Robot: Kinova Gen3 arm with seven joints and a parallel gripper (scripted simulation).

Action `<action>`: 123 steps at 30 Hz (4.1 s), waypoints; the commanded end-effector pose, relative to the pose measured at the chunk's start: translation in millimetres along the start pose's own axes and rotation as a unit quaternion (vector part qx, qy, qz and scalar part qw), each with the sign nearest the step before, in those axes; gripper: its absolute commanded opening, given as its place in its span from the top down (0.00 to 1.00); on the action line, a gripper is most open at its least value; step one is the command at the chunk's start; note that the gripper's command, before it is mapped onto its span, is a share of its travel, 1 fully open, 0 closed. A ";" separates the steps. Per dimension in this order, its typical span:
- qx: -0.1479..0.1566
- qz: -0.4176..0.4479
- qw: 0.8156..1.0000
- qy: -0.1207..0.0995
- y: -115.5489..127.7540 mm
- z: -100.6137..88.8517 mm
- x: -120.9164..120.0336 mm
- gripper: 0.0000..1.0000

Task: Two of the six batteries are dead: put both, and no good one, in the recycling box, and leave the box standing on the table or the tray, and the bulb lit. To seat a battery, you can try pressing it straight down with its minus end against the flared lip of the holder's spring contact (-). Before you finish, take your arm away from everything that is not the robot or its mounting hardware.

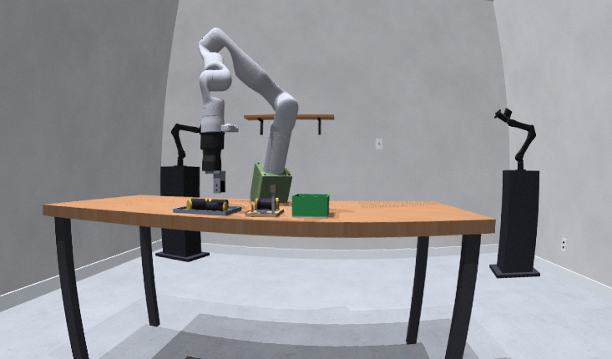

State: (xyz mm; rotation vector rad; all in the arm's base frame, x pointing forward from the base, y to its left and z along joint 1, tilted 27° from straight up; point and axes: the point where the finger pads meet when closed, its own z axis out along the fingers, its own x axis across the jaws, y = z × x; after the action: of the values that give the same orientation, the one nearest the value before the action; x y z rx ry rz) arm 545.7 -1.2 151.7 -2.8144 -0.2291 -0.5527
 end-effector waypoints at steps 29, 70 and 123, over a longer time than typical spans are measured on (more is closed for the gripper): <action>-0.007 0.004 1.000 0.005 7.7 -79.0 0.4 0.10; -0.007 0.004 1.000 0.005 35.0 -78.3 -111.0 0.10; -0.008 -0.080 0.997 0.004 35.0 -78.3 -111.0 0.10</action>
State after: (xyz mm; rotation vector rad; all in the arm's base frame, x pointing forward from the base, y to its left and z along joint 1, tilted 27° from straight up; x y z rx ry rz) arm 423.6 -68.6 170.1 -2.8263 -0.4501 -0.6019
